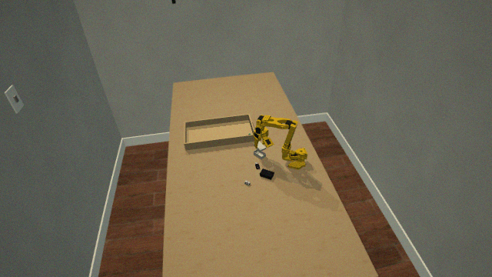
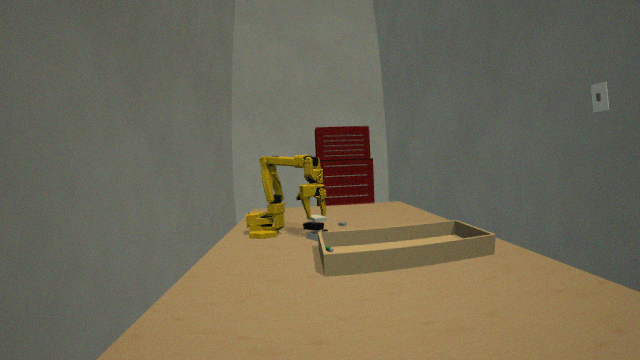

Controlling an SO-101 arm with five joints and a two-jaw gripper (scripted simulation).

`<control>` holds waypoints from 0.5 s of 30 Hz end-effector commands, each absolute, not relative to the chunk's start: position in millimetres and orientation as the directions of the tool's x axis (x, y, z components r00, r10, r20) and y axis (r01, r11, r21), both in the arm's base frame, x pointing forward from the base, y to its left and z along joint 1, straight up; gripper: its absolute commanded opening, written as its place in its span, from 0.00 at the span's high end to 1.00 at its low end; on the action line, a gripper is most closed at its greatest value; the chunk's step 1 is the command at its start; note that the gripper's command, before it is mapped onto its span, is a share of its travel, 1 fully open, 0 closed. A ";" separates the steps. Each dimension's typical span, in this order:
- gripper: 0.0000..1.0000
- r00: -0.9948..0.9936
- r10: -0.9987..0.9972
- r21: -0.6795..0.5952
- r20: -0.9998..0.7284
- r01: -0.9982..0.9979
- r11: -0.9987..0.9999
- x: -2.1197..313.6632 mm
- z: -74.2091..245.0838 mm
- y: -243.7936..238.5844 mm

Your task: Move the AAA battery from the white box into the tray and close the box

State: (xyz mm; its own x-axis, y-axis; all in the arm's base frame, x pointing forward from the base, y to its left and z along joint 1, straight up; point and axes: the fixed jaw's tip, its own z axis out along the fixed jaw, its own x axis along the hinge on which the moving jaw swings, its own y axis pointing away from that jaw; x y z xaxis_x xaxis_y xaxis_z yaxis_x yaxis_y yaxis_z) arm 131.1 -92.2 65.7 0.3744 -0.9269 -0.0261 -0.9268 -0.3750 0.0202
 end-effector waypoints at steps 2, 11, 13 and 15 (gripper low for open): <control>0.80 0.428 -0.904 0.000 0.000 -0.904 -0.428 136.4 70.7 -94.7; 0.80 0.501 -0.866 0.000 0.000 -0.866 -0.501 137.6 70.7 -96.3; 0.80 0.510 -0.860 0.000 0.000 -0.860 -0.510 137.8 70.7 -96.5; 0.80 0.514 -0.858 0.000 0.000 -0.858 -0.514 137.8 70.7 -96.6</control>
